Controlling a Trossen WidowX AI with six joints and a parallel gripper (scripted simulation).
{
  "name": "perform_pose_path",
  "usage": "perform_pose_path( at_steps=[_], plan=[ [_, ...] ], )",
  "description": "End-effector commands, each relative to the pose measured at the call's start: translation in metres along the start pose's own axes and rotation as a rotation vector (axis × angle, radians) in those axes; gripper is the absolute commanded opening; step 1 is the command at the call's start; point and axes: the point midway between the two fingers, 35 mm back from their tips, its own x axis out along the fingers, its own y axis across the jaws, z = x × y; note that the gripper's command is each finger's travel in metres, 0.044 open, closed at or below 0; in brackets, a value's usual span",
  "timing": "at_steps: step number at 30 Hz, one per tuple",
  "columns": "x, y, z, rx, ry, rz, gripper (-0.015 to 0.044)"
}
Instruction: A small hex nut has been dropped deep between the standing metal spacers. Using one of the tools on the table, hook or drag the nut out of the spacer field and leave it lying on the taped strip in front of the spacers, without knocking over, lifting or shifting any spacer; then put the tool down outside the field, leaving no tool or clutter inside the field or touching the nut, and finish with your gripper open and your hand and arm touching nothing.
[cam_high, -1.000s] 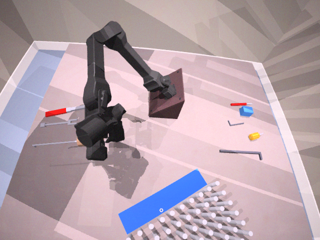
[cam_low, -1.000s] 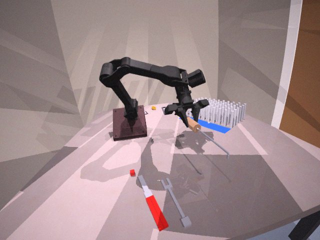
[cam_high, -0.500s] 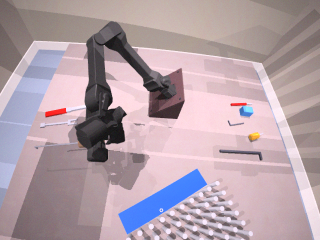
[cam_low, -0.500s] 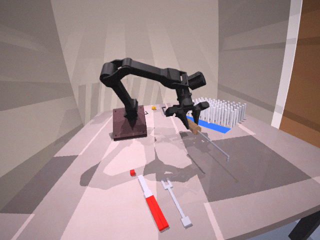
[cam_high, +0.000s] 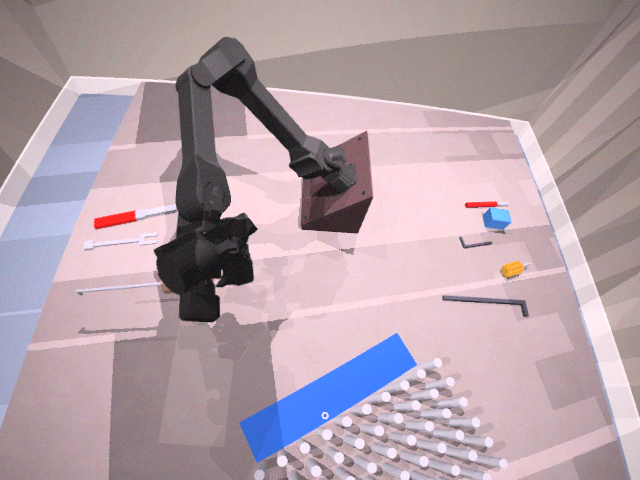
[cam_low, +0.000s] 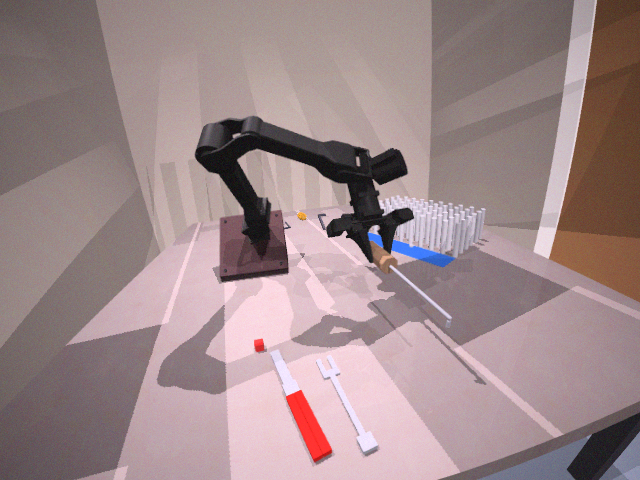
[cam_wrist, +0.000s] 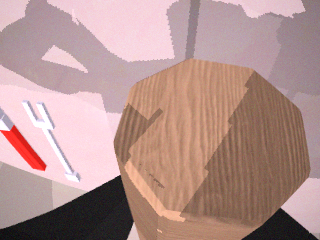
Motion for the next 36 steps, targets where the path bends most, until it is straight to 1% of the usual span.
perform_pose_path(
  at_steps=[1, 36],
  plan=[
    [0.002, -0.001, 0.002, -0.004, -0.002, -0.002, 0.0000],
    [0.021, -0.003, 0.014, -0.002, -0.008, -0.004, 0.0000]
  ],
)
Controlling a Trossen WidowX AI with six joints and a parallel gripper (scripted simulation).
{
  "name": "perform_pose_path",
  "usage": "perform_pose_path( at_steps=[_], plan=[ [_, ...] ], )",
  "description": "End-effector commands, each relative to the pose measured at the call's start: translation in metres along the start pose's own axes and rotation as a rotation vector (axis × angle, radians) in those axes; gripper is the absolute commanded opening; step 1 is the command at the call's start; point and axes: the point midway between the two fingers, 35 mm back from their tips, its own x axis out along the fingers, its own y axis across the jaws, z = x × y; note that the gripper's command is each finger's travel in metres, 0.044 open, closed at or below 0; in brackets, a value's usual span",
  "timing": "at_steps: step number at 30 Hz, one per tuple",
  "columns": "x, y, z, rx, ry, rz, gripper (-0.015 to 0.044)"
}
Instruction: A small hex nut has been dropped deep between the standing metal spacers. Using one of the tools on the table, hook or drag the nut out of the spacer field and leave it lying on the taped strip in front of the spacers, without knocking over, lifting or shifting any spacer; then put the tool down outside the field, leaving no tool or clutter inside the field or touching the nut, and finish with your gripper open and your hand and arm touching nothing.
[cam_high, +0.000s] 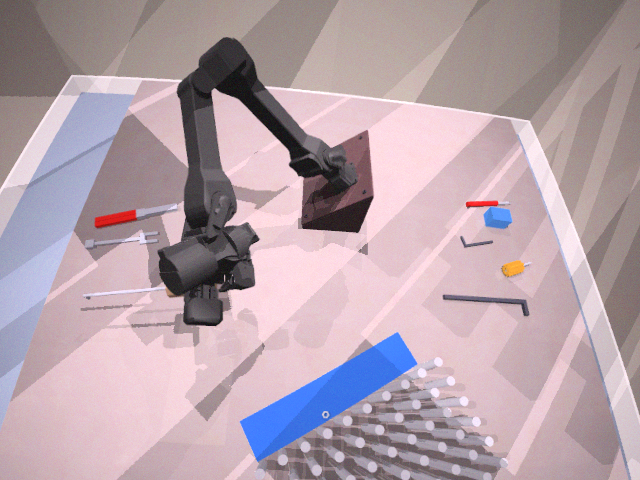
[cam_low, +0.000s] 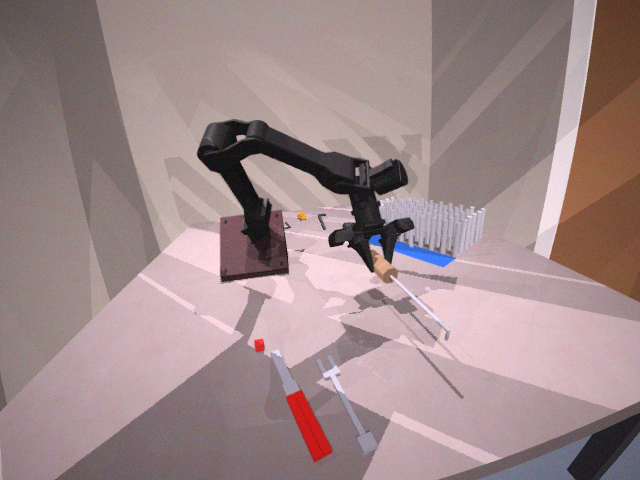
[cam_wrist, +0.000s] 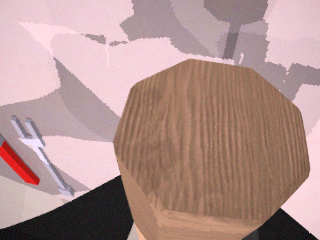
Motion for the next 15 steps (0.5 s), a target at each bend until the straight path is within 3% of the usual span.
perform_pose_path(
  at_steps=[1, 15],
  plan=[
    [0.0017, -0.0004, 0.0022, -0.004, -0.002, -0.003, 0.0000],
    [0.0092, -0.0005, 0.0064, -0.004, -0.001, -0.004, 0.0000]
  ],
)
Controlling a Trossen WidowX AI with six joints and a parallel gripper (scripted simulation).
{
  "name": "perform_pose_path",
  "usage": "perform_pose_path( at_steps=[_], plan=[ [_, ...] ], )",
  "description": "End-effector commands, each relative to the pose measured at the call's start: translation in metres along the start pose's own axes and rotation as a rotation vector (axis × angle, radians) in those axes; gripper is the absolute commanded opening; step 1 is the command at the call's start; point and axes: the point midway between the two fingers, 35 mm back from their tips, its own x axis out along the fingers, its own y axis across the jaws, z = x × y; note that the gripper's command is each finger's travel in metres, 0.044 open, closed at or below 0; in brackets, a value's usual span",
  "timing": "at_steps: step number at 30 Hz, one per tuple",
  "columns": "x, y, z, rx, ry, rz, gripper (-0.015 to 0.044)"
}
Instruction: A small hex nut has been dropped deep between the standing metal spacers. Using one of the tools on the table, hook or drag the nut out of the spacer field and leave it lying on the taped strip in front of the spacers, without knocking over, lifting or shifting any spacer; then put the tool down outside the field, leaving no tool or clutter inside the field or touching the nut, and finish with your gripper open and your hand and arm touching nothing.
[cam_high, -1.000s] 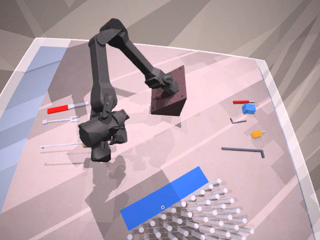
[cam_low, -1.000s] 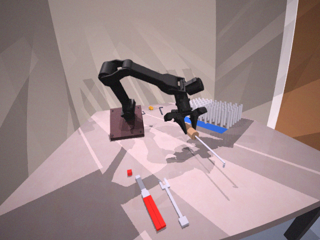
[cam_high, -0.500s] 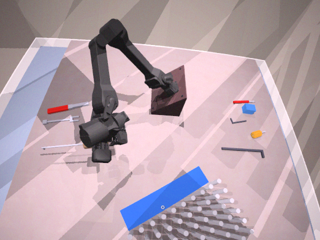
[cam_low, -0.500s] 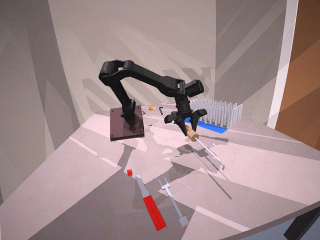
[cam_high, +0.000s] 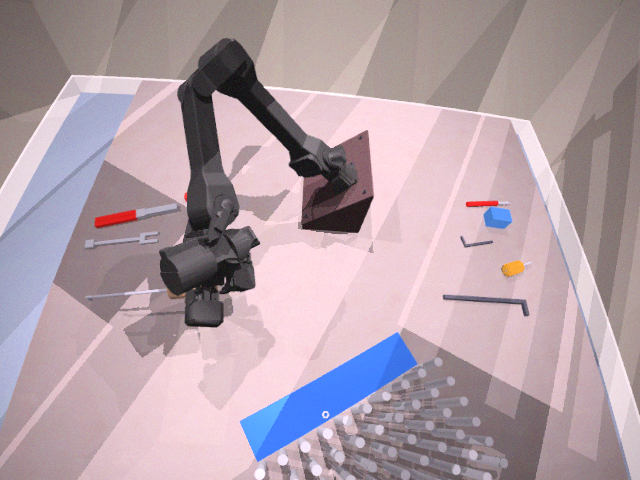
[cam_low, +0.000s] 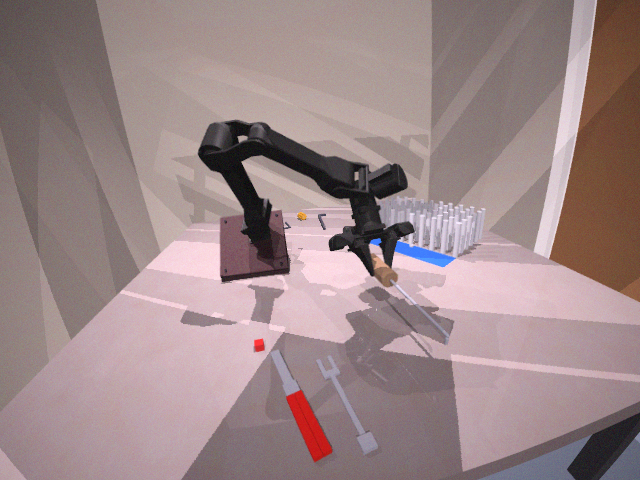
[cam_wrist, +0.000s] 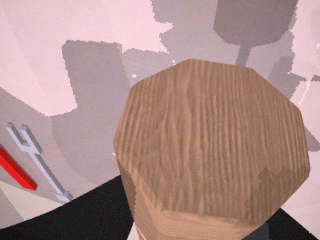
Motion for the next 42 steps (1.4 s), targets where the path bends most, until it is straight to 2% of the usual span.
perform_pose_path(
  at_steps=[1, 42],
  plan=[
    [0.002, 0.000, 0.002, -0.004, -0.001, -0.003, 0.0000],
    [0.023, 0.002, 0.013, -0.005, 0.008, -0.008, 0.0000]
  ],
)
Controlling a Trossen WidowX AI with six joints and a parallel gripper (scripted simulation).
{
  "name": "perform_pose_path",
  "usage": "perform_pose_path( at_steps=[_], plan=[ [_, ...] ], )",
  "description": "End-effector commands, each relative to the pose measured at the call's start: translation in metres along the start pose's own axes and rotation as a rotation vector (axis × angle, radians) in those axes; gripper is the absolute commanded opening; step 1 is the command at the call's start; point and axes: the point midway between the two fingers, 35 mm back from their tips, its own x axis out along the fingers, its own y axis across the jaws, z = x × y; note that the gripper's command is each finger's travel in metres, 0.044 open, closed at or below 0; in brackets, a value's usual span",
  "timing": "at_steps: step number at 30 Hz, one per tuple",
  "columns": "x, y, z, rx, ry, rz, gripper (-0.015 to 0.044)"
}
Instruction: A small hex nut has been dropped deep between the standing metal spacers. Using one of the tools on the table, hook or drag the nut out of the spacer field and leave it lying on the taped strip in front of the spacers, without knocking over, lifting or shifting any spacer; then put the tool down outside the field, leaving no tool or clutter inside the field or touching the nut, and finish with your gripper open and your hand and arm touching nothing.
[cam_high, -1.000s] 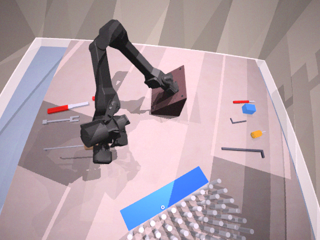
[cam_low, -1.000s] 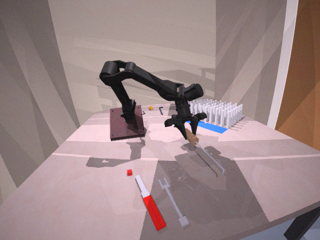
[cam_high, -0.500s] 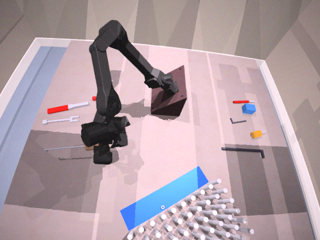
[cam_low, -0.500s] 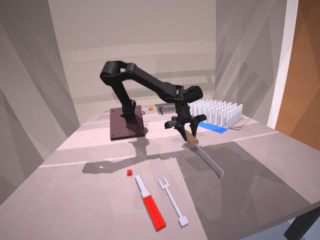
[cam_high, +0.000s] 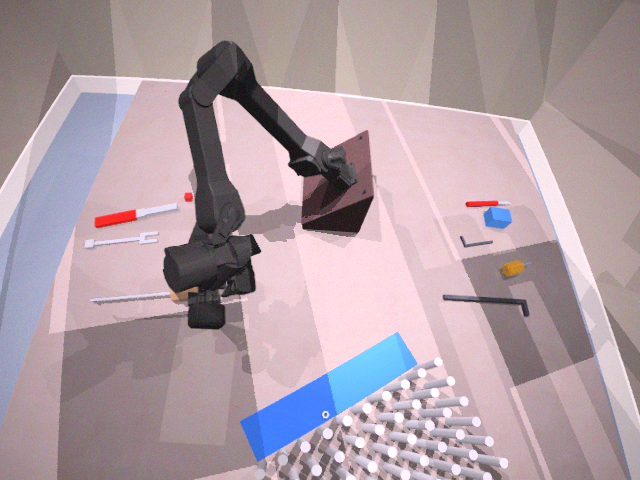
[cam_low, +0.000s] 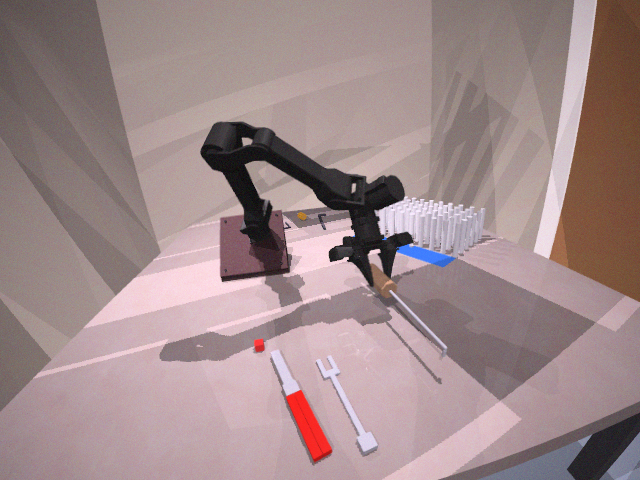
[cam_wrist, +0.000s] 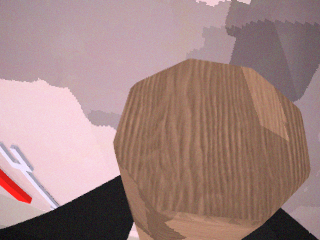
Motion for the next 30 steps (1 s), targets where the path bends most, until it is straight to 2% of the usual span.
perform_pose_path(
  at_steps=[1, 30],
  plan=[
    [0.002, 0.000, 0.002, -0.004, 0.000, -0.004, 0.0000],
    [0.015, 0.004, 0.008, -0.007, 0.013, -0.007, 0.0000]
  ],
)
